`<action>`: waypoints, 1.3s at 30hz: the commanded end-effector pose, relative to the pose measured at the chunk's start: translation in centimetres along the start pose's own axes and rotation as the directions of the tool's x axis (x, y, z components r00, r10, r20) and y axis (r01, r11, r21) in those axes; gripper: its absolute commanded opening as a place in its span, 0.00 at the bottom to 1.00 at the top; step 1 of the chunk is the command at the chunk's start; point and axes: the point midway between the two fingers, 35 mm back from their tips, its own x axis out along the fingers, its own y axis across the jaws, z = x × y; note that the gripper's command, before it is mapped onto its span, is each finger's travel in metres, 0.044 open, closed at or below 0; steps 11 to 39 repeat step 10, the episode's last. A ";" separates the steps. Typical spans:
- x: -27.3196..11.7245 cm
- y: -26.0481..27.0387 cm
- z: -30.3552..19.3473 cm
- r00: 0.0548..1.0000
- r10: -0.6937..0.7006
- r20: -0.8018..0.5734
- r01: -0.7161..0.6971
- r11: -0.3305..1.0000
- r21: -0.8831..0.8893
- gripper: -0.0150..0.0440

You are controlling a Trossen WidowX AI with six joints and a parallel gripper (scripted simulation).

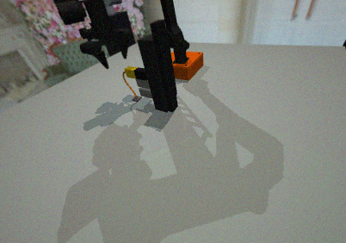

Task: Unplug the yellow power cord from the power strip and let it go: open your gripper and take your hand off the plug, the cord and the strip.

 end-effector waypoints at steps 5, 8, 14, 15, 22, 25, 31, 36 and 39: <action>0.0 0.0 0.0 1.000 -0.001 -0.001 0.001 1.000 -0.006 1.00; 0.0 0.0 0.0 1.000 -0.001 -0.001 0.001 1.000 -0.006 1.00; 0.0 0.0 0.0 1.000 -0.001 -0.001 0.001 1.000 -0.006 1.00; 0.0 0.0 0.0 1.000 -0.001 -0.001 0.001 1.000 -0.006 1.00; 0.0 0.0 0.0 1.000 -0.001 -0.001 0.001 1.000 -0.006 1.00; 0.0 0.0 0.0 1.000 -0.001 -0.001 0.001 1.000 -0.006 1.00; 0.0 0.0 0.0 1.000 -0.001 -0.001 0.001 1.000 -0.006 1.00; 0.0 0.0 0.0 1.000 -0.001 -0.001 0.001 1.000 -0.006 1.00; 0.0 0.0 0.0 1.000 -0.001 -0.001 0.001 1.000 -0.006 1.00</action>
